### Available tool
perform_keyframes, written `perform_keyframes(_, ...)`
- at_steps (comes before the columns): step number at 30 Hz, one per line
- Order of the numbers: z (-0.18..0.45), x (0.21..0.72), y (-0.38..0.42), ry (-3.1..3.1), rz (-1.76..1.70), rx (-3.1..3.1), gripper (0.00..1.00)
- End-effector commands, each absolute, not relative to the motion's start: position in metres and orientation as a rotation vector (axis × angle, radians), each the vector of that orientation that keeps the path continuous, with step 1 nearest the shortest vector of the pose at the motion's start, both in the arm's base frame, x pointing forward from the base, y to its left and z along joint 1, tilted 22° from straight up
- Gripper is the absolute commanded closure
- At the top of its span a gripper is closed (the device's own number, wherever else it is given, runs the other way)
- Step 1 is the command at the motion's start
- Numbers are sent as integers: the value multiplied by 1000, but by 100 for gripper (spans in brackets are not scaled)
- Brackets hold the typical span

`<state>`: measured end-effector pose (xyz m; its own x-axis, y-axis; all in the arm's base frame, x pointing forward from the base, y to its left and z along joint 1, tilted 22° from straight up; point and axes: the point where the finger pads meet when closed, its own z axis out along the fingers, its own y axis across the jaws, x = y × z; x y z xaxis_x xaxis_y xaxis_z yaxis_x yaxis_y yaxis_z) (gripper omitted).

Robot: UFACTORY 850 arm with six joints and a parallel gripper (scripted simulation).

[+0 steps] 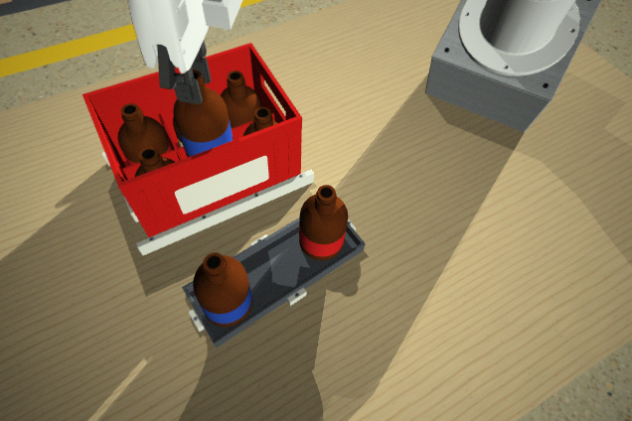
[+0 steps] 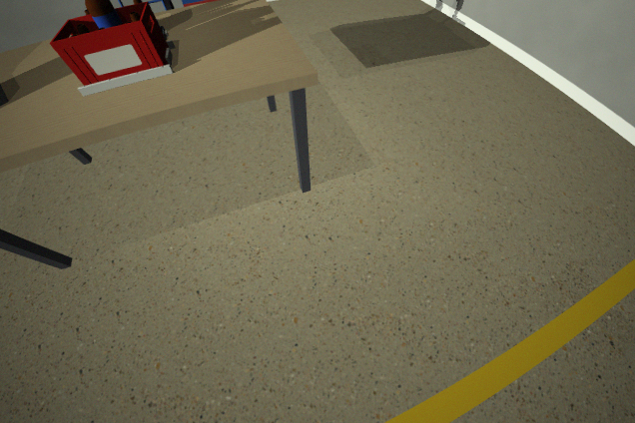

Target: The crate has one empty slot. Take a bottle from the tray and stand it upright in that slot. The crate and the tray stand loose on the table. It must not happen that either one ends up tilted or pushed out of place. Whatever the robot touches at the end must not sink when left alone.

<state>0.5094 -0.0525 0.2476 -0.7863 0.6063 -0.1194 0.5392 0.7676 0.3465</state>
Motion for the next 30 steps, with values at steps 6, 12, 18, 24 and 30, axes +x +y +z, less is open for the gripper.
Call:
perform_keyframes(6, 243, 512, -52, 2737, 436, 900, 100)
perform_keyframes(12, 240, 513, -51, 2737, 436, 900, 100)
perform_keyframes(18, 239, 513, -51, 2737, 436, 900, 100)
perform_keyframes(24, 239, 513, -51, 2737, 436, 900, 100)
perform_keyframes(30, 239, 513, -51, 2737, 436, 900, 100)
